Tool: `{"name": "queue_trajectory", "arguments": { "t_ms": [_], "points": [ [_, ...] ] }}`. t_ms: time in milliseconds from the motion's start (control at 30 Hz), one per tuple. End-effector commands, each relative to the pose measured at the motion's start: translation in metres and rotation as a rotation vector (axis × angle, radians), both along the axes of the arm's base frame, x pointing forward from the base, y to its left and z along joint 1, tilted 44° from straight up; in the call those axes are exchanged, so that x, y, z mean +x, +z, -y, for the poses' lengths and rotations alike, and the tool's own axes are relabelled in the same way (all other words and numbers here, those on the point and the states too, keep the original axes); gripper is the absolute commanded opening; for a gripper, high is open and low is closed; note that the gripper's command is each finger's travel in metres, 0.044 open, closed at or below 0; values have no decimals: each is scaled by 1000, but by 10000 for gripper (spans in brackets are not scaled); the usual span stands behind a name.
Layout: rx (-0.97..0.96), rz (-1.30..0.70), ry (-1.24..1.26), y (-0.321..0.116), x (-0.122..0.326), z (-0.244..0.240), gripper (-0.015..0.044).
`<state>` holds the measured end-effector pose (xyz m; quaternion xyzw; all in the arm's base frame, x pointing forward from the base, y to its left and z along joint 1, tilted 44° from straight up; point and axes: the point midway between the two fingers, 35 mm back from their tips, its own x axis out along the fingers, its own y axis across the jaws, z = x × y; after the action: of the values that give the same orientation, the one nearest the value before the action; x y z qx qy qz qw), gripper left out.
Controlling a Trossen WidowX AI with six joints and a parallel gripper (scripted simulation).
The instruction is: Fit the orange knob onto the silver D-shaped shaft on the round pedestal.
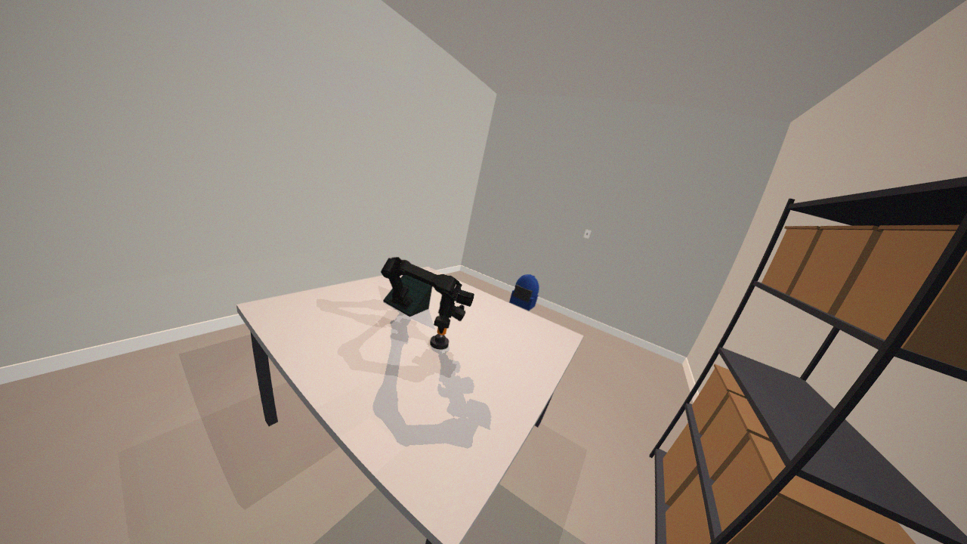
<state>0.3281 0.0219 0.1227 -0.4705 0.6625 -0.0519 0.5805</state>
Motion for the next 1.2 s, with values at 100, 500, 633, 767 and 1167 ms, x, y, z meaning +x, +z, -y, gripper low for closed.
{"name": "queue_trajectory", "arguments": {
  "t_ms": [100,500,633,767,1167],
  "points": [
    [9,49,-43,1,1,0,0],
    [9,49,-43,-3,0,2,0],
    [9,49,-43,-2,0,2,0],
    [9,49,-43,-3,0,2,0],
    [20,109,-106,3,0,0,0]
  ]
}}
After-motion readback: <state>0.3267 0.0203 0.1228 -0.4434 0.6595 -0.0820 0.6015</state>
